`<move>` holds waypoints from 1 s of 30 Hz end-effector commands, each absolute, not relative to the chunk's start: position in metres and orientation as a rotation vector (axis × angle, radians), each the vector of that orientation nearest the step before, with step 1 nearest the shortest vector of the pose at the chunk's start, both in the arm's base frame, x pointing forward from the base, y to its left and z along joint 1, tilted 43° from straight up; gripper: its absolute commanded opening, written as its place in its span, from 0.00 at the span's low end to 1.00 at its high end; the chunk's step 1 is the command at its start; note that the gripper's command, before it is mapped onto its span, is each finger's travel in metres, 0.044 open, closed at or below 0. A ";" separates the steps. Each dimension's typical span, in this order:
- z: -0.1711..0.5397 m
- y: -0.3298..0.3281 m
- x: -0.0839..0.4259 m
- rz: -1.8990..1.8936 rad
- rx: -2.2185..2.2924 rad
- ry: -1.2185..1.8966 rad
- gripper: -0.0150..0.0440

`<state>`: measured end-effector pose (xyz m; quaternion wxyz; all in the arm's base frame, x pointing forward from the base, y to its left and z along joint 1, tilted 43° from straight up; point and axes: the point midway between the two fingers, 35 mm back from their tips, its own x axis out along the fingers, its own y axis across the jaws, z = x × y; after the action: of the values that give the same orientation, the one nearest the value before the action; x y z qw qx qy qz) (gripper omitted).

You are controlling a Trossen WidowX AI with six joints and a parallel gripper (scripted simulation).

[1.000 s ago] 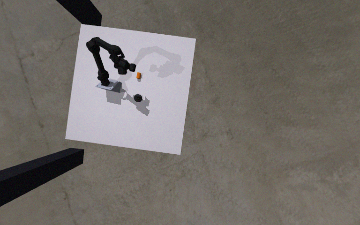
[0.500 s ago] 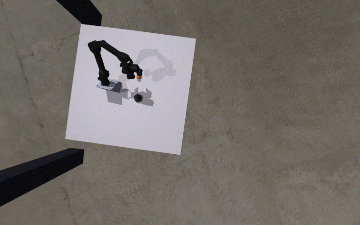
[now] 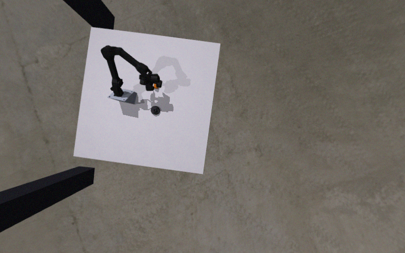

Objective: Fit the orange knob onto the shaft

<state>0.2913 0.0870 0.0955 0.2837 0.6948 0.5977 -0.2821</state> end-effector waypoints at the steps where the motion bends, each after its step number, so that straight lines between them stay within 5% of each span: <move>1: 0.091 0.090 0.292 -0.760 1.866 1.598 1.00; 30: 0.060 0.119 0.297 -0.759 1.868 1.599 0.96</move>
<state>0.2979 0.1181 0.0641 0.2820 0.6968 0.5981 -0.2779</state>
